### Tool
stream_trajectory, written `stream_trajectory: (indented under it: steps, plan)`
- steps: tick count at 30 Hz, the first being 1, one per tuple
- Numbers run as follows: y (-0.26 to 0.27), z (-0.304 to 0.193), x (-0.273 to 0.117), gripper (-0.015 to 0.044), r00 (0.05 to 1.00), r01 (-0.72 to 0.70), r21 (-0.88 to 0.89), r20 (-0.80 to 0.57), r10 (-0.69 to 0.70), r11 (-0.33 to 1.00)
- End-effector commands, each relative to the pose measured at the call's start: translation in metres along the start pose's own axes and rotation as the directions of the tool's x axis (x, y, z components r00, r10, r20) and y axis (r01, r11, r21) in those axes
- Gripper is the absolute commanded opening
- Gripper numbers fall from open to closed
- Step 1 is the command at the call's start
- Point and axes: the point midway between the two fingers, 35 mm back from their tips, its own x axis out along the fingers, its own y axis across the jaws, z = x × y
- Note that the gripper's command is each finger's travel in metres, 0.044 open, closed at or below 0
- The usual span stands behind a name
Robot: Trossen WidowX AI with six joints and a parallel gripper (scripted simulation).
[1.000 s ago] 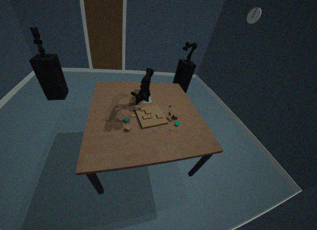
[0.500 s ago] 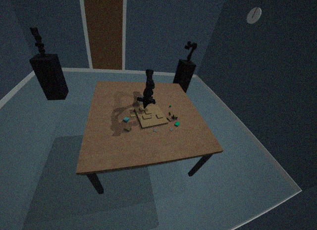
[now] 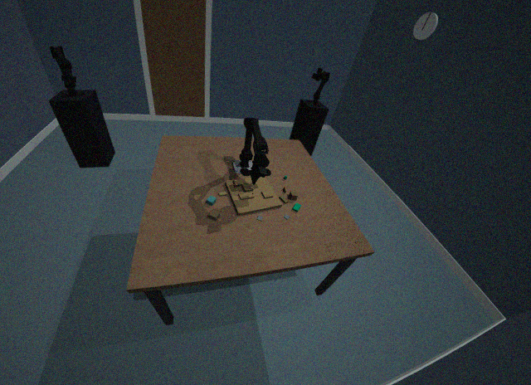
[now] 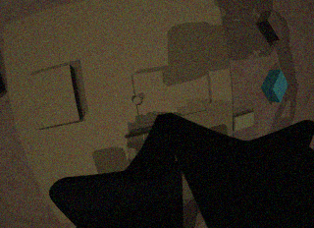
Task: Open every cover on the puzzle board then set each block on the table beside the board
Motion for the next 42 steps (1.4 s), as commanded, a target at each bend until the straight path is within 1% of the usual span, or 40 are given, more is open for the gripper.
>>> stream_trajectory:
  steps: [1,9,17,42]
  plan:
    - [0.017,0.0,0.004,0.0,0.999,-0.034,0.005,-0.032,0.035,0.999]
    - [0.061,-0.005,0.008,0.0,0.986,-0.106,0.028,-0.126,0.109,0.994]
    - [0.099,-0.015,0.01,0.0,0.963,-0.146,0.053,-0.222,0.154,0.988]
    - [0.101,-0.015,0.012,0.0,0.962,-0.147,0.054,-0.224,0.155,0.988]
